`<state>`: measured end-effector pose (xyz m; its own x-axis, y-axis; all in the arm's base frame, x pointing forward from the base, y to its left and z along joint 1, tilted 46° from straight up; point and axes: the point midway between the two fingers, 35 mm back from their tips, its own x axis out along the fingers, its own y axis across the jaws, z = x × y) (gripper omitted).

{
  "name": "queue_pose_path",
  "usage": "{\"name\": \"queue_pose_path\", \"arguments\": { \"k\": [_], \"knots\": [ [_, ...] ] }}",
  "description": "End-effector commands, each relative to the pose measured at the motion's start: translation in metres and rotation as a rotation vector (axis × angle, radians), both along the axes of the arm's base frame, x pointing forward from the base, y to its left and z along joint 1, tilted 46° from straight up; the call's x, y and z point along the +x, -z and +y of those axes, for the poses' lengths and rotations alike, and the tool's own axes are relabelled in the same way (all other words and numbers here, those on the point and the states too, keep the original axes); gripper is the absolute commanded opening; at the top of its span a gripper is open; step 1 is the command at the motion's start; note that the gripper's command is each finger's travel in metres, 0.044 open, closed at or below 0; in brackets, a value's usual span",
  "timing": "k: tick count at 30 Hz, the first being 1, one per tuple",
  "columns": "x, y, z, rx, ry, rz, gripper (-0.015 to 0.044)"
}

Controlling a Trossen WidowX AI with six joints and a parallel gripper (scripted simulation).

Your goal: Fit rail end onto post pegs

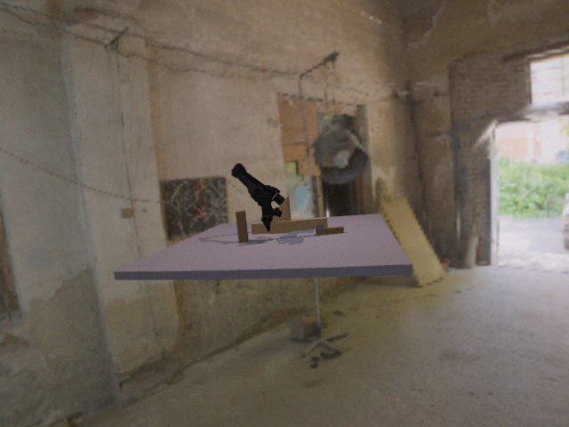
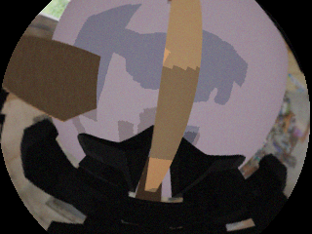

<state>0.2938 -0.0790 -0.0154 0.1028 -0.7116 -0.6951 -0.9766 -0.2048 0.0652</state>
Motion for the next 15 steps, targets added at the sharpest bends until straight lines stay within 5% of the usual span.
{"name": "queue_pose_path", "arguments": {
  "k": [1,15],
  "knots": [
    [0.0011,-0.0024,-0.0004,0.001,-0.004,0.000,0.0000],
    [0.0021,-0.0047,-0.0041,0.001,-0.004,0.000,0.0000]
  ]
}}
